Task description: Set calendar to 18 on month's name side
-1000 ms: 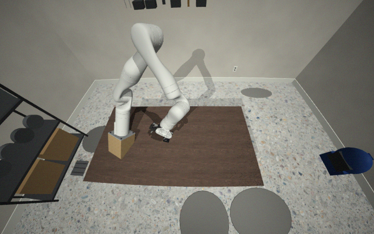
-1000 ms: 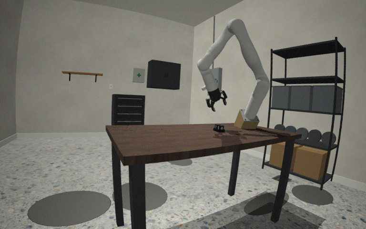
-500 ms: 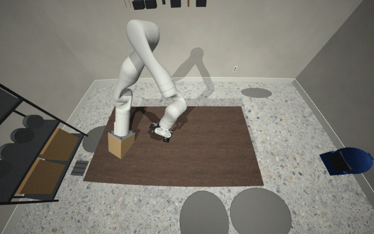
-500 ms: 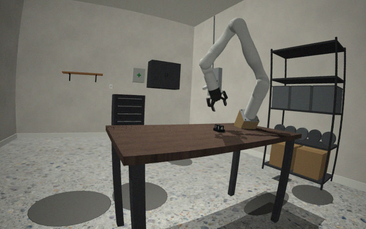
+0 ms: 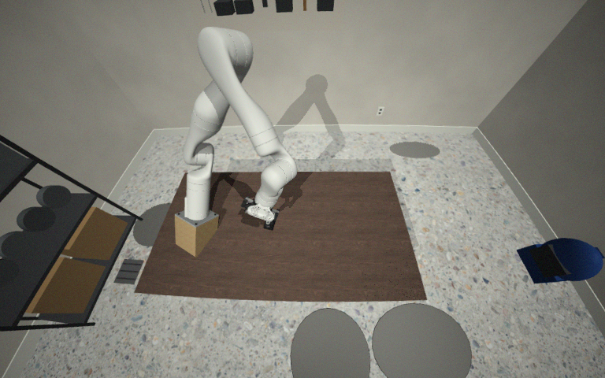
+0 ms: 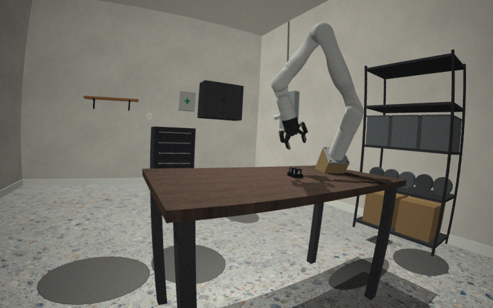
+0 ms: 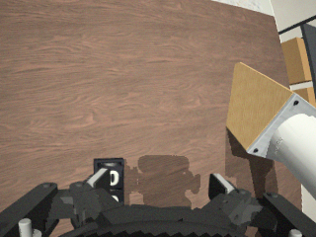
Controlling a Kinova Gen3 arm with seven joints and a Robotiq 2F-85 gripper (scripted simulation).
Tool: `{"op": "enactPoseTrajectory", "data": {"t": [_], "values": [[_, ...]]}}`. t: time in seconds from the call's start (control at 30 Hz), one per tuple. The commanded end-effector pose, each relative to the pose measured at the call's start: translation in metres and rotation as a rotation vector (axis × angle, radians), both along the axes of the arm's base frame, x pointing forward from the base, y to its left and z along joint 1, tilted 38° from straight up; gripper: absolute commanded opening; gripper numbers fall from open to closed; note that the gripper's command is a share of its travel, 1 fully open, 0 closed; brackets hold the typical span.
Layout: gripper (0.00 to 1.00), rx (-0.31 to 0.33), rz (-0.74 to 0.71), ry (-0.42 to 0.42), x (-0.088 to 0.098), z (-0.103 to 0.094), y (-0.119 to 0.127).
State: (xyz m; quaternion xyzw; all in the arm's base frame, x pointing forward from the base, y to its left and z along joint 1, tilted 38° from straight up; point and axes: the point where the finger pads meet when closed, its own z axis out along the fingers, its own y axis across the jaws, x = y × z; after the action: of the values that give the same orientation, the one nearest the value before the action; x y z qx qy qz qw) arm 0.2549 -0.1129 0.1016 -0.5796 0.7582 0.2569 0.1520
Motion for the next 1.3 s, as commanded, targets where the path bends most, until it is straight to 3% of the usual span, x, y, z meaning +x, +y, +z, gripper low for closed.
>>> {"op": "enactPoseTrajectory", "data": {"t": [0.0,0.03,0.3,0.33,0.6,0.63,0.9,0.93,1.27], "values": [[1.0,-0.002,-0.004,-0.001,0.0,0.0,-0.001],[1.0,0.007,-0.023,-0.039,0.002,0.003,0.001],[1.0,0.007,-0.023,-0.039,0.002,0.003,0.001],[1.0,0.013,-0.041,-0.076,0.004,0.005,0.003],[1.0,0.013,-0.041,-0.076,0.004,0.005,0.003],[1.0,0.017,-0.059,-0.11,0.006,0.007,0.005],[1.0,0.017,-0.059,-0.11,0.006,0.007,0.005],[1.0,0.019,-0.076,-0.142,0.008,0.01,0.006],[1.0,0.019,-0.093,-0.172,0.01,0.012,0.006]]}}
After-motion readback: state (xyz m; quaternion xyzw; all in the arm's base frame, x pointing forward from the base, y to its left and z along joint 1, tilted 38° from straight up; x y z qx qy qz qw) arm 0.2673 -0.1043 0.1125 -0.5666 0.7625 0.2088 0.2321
